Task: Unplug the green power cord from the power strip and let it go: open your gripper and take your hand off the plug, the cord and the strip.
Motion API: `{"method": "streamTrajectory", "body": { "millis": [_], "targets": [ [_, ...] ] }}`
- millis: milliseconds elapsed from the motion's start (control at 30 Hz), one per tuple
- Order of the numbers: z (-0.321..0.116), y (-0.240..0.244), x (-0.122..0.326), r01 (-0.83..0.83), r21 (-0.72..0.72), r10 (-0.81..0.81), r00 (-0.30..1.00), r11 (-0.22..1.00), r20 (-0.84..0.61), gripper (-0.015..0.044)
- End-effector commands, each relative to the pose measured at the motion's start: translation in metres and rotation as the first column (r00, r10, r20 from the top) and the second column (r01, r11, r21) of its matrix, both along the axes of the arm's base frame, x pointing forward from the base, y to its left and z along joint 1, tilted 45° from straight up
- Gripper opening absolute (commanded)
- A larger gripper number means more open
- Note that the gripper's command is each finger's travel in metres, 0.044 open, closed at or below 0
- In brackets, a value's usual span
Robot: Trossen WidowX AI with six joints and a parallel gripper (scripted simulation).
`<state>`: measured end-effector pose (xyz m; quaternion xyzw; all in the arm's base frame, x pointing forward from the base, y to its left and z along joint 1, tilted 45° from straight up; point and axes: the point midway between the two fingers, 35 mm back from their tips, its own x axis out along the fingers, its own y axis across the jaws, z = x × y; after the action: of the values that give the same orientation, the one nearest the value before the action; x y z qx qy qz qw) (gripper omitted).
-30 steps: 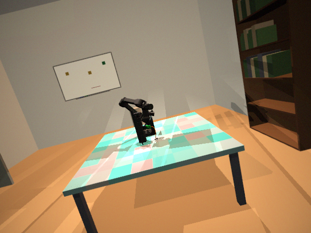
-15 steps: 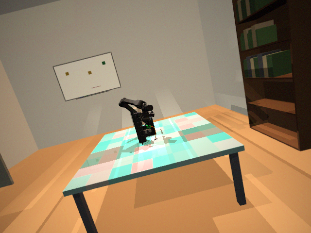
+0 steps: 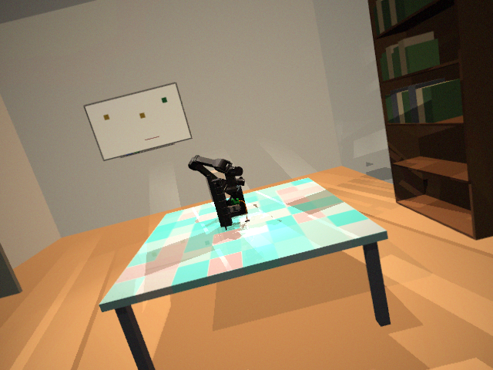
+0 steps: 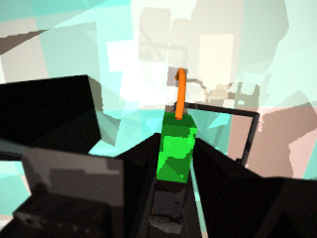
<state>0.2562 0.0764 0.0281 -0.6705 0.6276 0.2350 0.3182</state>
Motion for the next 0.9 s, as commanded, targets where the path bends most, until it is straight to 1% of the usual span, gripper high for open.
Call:
{"method": "streamTrajectory", "body": {
  "millis": [0, 867],
  "targets": [
    [-0.004, 0.005, 0.001, -0.001, 0.002, 0.001, 1.0, 1.0, -0.001, 0.0],
    [-0.03, 0.038, 0.005, -0.003, 0.003, 0.003, 1.0, 1.0, 0.0, 0.0]
  ]
}}
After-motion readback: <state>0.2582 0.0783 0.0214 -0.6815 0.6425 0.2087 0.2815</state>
